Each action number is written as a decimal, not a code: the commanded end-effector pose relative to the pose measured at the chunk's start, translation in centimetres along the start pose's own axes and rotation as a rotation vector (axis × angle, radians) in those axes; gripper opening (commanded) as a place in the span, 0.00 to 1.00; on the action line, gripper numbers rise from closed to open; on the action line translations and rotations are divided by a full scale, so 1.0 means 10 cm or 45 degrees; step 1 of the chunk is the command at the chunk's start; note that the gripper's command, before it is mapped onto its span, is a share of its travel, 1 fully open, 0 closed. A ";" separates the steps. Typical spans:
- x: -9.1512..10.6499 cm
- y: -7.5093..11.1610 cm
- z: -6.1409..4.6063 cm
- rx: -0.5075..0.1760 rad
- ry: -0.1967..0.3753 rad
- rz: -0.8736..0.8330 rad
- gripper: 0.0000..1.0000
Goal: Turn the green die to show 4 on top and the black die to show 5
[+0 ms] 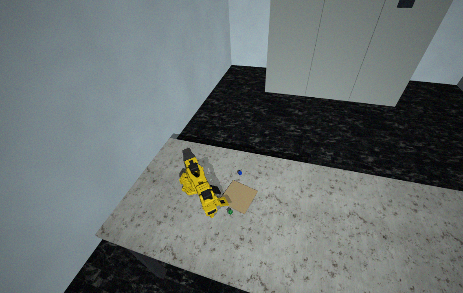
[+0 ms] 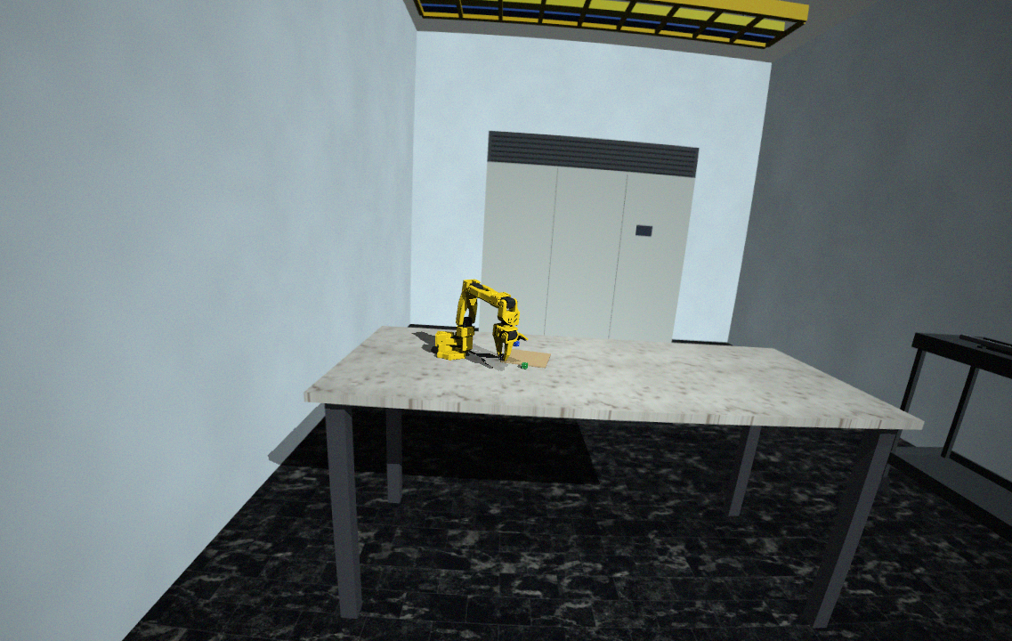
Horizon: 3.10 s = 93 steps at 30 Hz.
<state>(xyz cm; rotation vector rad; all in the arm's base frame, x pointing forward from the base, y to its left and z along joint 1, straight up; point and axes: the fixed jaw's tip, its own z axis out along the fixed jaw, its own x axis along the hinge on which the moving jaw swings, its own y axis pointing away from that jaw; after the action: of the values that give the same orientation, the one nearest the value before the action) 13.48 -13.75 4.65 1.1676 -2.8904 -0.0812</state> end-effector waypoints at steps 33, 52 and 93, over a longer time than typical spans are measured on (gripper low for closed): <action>0.13 0.41 -0.01 0.101 -0.005 0.111 0.00; 0.14 0.41 -0.04 0.130 -0.003 0.103 0.00; 0.14 0.40 0.07 0.130 -0.003 0.103 0.00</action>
<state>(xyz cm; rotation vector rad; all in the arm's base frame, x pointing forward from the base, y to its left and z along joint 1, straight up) 9.51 -11.44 4.01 1.0593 -2.9605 0.0181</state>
